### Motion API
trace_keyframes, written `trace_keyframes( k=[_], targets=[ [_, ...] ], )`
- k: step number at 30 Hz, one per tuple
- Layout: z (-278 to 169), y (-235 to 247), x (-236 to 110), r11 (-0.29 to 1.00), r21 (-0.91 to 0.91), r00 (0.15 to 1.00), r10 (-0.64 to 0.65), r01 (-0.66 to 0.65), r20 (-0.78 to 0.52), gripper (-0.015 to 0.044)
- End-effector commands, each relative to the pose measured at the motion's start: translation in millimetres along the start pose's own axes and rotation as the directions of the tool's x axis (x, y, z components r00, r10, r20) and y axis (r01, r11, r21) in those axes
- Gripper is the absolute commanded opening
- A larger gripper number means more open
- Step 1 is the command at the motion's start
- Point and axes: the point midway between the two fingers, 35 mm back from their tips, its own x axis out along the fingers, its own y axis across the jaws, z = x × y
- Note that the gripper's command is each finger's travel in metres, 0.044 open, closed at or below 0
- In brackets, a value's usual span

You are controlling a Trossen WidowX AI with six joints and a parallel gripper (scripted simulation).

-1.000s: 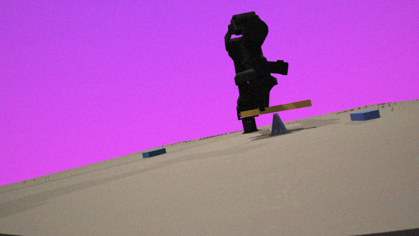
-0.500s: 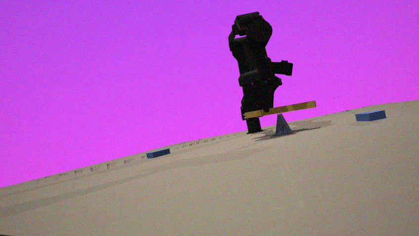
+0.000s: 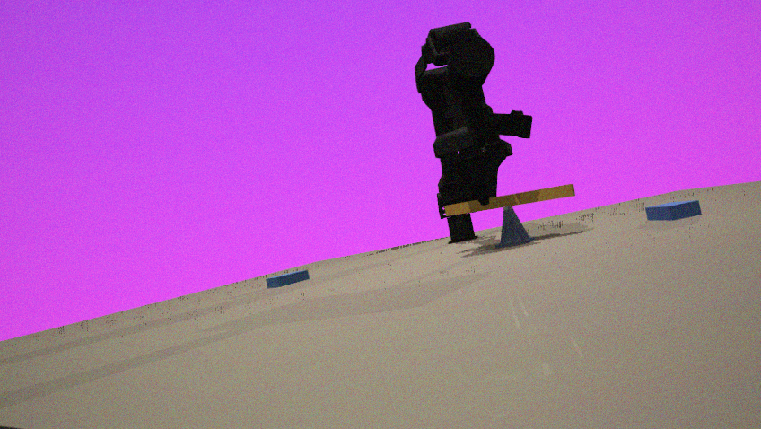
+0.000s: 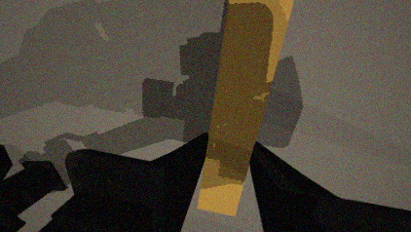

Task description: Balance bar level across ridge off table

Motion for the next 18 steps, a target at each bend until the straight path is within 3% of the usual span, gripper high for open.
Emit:
trace_keyframes(
  k=[1,18],
  targets=[
    [-0.1,-0.2,1.3,1.0,0.001,1.0,0.0,0.0,-0.002,0.0],
    [-0.2,0.0,2.7,1.0,0.001,1.0,0.0,0.0,-0.003,0.0]
  ],
)
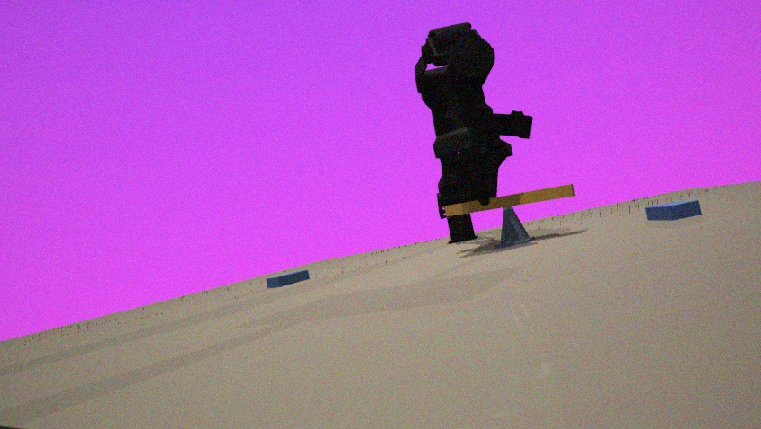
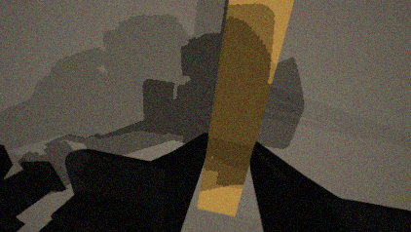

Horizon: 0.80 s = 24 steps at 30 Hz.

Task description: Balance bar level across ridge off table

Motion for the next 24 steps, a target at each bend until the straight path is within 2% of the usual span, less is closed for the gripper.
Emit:
trace_keyframes(
  k=[1,24],
  targets=[
    [-0.3,-0.1,1.5,1.0,0.002,1.0,0.001,-0.001,-0.003,0.0],
    [-0.6,0.2,3.5,1.0,0.002,1.0,0.001,-0.001,-0.003,0.0]
  ],
)
